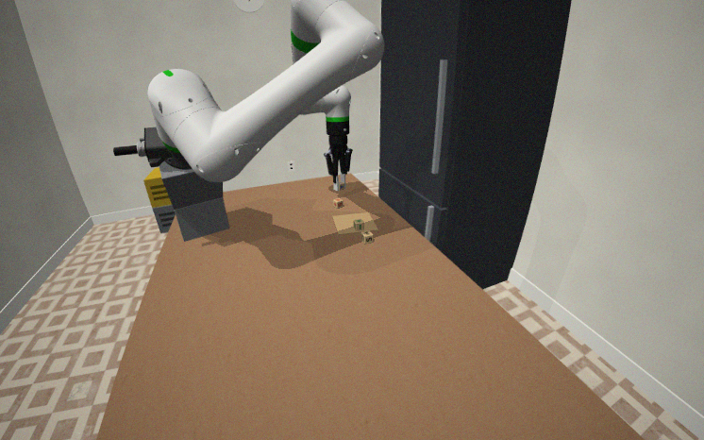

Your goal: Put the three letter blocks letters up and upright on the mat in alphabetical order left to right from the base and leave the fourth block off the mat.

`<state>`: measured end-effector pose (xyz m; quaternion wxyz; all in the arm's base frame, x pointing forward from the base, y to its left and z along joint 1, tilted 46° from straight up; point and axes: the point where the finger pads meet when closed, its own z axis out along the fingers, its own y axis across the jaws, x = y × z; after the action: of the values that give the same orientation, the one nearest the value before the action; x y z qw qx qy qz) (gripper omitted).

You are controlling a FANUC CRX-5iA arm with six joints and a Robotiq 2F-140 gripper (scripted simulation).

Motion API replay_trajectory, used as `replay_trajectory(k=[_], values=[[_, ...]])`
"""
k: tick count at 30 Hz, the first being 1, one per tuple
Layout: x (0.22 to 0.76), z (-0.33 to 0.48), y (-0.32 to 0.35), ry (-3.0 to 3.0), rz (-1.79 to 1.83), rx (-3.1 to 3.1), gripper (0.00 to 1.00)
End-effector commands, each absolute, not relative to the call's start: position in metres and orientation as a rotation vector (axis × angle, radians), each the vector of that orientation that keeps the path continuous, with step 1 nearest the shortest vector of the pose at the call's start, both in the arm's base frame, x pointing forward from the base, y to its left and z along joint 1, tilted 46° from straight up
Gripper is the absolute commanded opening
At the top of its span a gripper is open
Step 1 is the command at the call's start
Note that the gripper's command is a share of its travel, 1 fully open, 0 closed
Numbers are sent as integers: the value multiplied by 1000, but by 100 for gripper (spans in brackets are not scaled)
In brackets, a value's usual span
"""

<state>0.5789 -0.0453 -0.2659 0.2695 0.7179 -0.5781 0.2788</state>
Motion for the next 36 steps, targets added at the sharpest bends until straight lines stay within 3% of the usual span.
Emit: replay_trajectory(k=[1, 24, 36], values=[[576, -241, -21, -1558, 750, 1934, 16], [573, -220, -1, -1545, 745, 1941, 16], [572, -204, -14, -1242, 626, 2098, 16]])
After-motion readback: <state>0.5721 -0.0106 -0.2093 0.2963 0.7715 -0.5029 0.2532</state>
